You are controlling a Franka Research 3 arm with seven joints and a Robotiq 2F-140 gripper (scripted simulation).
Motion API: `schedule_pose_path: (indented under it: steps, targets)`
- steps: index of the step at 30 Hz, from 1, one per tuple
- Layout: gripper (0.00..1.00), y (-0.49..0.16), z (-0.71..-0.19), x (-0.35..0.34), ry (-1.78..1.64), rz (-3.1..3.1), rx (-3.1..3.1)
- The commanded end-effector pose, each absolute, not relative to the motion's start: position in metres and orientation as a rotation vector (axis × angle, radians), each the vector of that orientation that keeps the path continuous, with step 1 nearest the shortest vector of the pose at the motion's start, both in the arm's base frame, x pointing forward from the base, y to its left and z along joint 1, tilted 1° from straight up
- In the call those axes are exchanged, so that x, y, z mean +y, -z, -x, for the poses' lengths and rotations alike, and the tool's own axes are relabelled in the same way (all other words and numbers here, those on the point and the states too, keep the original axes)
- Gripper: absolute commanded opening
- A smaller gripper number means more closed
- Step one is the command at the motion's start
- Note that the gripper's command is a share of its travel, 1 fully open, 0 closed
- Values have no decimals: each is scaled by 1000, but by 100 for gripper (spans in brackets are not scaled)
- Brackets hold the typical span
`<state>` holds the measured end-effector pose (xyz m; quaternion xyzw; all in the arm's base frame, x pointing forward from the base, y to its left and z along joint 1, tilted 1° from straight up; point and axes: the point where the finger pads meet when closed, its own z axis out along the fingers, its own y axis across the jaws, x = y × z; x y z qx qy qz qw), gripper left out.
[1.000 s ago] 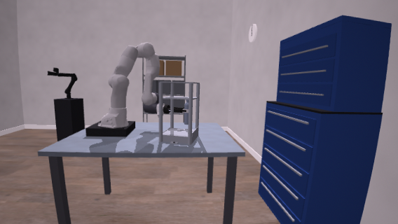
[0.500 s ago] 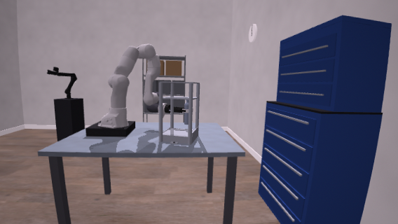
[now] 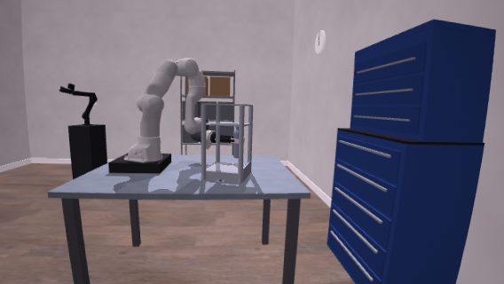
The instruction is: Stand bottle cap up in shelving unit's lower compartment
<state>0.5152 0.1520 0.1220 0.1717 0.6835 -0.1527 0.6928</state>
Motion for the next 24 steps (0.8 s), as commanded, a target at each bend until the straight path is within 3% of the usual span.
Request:
schedule_pose_path:
  steps: [1, 24]
  targets:
    - [0, -126, -516, 150, 383, -378, 1519]
    - [0, -127, -516, 150, 601, -599, 1465]
